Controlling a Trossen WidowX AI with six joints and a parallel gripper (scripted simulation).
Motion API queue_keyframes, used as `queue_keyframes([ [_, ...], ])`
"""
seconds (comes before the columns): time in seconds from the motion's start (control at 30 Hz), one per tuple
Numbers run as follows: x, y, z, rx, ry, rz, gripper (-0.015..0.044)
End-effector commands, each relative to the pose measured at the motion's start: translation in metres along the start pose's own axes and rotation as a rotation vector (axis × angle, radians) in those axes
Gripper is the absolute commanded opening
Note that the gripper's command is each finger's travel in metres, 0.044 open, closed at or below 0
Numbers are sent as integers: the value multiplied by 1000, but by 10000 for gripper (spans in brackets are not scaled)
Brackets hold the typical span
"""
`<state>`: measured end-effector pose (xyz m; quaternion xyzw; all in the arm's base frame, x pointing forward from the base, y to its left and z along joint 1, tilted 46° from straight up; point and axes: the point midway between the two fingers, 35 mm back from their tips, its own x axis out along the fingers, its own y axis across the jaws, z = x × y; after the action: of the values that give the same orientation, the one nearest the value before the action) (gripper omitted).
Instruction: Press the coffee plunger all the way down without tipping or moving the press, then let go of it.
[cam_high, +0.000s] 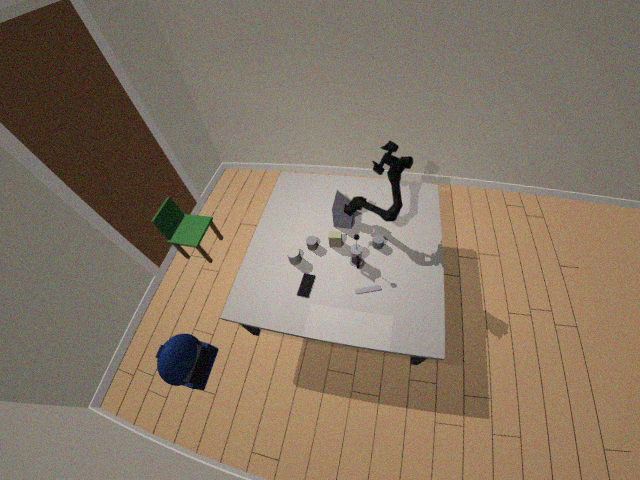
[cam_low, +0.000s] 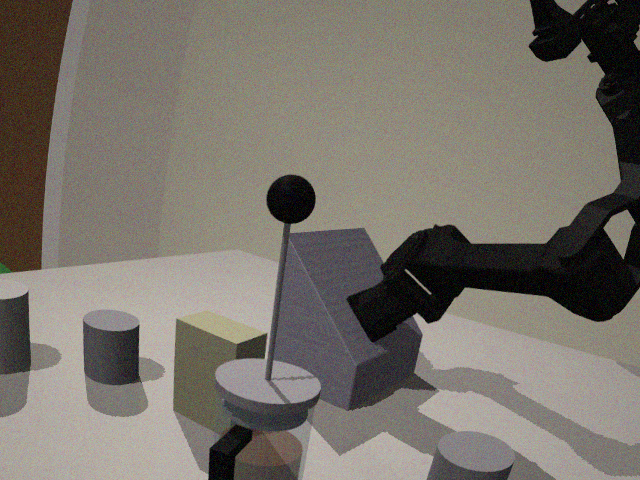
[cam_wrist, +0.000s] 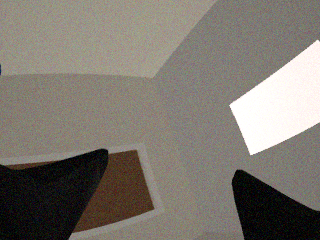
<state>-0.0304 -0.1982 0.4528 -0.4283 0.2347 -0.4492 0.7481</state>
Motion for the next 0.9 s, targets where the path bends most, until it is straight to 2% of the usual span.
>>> queue_keyframes([
  [0.0, 0, -1, -1, 10, 4, -7, 426],
  [0.17, 17, 2, -1, 65, -56, 4, 440],
  [0.33, 50, 28, -4, 286, -187, 154, 440],
  [0.5, 89, 73, 2, 537, -294, 381, 440],
  [0.63, 105, 99, 11, 659, -329, 510, 440],
  [0.87, 131, 184, 50, 963, -347, 936, 440],
])
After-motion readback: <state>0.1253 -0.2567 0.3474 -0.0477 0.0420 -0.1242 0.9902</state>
